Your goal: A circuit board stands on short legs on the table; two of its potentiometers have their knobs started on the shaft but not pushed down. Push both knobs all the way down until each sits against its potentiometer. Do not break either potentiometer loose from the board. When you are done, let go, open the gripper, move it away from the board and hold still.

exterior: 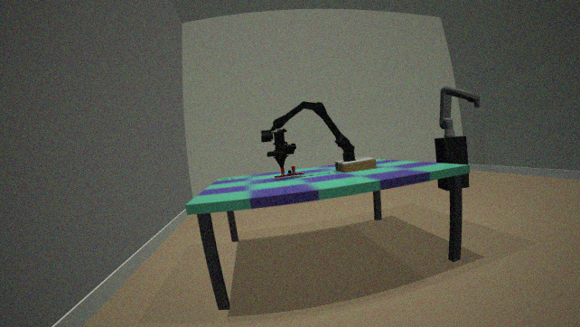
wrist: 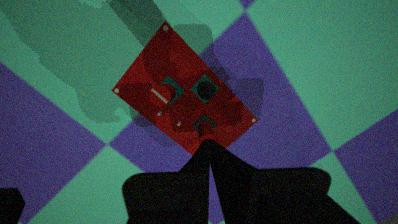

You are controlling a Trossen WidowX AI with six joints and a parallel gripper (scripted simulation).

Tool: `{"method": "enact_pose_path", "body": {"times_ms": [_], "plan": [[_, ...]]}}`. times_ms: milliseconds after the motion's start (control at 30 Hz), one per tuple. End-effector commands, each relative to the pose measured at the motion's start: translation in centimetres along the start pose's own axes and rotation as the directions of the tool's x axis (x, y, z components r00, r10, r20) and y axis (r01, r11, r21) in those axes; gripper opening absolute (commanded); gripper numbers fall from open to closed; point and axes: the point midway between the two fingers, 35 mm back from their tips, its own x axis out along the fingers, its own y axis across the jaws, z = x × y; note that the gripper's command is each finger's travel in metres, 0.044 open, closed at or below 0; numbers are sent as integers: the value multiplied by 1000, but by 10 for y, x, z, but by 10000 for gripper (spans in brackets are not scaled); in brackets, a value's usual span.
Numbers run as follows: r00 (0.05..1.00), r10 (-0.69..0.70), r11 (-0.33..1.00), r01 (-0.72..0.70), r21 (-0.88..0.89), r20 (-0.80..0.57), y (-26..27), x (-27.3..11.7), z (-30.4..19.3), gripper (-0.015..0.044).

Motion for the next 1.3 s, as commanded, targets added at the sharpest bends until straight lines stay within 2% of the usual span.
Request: {"method": "enact_pose_path", "body": {"times_ms": [0,567,1267], "plan": [[1000,5,1000,-5,-1,11,-1,11,0,0],[1000,5,1000,-5,-1,11,-1,11,0,0],[1000,5,1000,-5,-1,11,-1,-20,0,0]]}}
